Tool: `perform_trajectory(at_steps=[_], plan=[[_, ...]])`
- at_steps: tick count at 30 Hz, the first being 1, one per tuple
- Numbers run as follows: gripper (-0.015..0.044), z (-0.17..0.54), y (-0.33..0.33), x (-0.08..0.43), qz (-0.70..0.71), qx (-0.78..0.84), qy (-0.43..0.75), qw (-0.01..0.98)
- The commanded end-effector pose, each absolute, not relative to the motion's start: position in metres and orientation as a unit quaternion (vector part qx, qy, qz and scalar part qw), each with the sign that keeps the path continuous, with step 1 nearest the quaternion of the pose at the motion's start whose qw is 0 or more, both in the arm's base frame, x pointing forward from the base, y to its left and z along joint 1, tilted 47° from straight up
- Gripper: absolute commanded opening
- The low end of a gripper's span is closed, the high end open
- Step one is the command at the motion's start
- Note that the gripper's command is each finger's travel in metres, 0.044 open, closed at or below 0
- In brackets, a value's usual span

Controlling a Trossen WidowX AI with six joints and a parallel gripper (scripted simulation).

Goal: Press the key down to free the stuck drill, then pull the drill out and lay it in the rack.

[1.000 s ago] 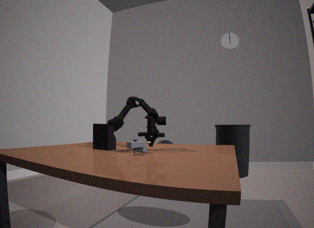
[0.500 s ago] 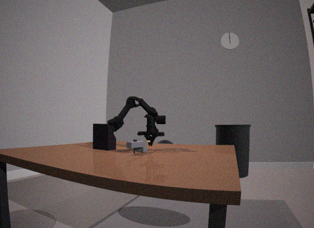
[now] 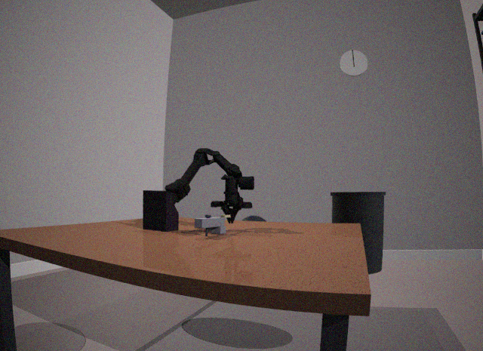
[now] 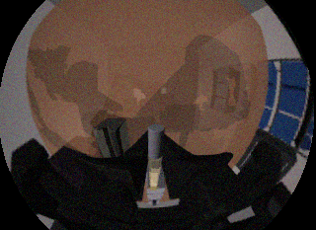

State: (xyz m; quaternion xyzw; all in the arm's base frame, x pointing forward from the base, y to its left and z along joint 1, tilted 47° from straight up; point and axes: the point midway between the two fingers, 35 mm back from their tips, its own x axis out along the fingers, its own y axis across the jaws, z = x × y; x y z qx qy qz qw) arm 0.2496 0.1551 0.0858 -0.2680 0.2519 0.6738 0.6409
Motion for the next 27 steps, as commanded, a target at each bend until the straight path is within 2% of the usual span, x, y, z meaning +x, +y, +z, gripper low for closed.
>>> perform_trajectory(at_steps=[1,27], plan=[[0.0000,0.0883,0.1534,0.2505,0.674,-0.269,0.248,0.642],[0.0000,0.0918,0.1444,0.2487,0.674,-0.269,0.249,0.642]])
